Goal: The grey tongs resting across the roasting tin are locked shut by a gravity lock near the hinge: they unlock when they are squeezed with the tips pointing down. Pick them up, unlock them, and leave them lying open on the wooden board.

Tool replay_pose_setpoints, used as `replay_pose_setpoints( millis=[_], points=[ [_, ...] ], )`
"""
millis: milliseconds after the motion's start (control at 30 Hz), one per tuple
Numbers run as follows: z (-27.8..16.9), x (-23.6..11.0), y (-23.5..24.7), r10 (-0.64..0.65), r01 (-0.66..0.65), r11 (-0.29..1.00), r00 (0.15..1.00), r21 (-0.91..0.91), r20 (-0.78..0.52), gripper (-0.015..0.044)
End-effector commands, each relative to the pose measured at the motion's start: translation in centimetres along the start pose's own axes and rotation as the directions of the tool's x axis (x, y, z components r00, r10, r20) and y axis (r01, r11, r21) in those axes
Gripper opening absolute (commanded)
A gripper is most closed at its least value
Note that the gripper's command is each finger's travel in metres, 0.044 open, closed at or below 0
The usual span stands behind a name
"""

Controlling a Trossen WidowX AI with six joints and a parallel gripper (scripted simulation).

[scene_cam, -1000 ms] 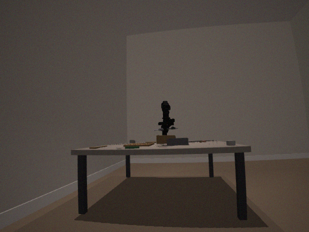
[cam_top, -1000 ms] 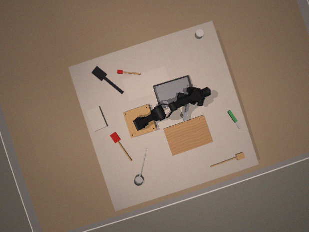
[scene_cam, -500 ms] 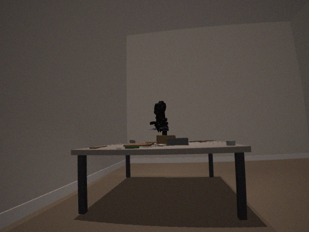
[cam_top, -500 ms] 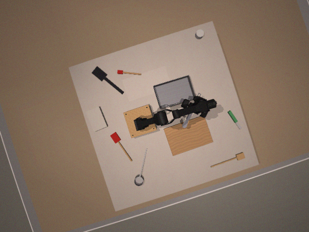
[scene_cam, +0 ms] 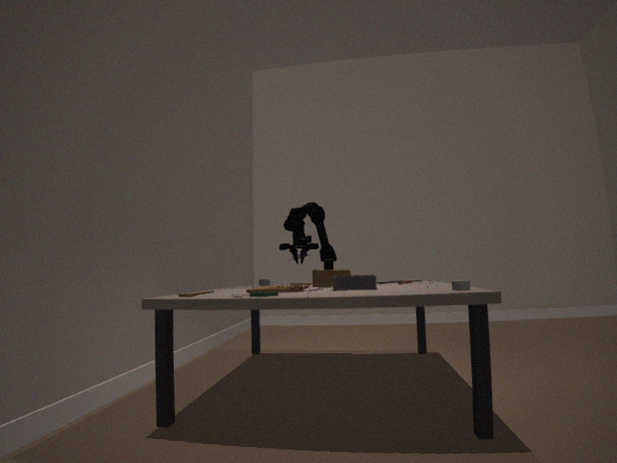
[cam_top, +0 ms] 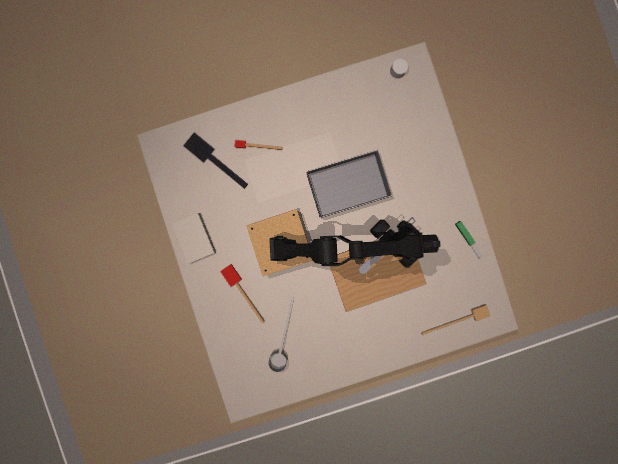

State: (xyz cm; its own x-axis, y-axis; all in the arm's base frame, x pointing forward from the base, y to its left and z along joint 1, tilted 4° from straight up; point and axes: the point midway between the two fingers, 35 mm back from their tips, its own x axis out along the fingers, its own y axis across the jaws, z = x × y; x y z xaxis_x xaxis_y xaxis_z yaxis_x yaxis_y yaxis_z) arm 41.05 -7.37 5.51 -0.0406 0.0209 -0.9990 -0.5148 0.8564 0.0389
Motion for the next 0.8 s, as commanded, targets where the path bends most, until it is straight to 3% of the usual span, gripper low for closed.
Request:
replay_pose_setpoints(
  millis=[0, 400, 767],
  points=[
    [-2.0, -0.2, -2.3, -0.009, 0.009, 0.994, 1.000, 0.108, -0.002, -0.0150],
    [-8.6, -0.2, -8.0, -0.012, 0.016, 0.912, 1.000, 0.409, -0.011, -0.0150],
    [-9.0, -0.2, -8.4, -0.021, 0.011, 0.902, 1.000, 0.432, 0.018, -0.0150]
  ],
)
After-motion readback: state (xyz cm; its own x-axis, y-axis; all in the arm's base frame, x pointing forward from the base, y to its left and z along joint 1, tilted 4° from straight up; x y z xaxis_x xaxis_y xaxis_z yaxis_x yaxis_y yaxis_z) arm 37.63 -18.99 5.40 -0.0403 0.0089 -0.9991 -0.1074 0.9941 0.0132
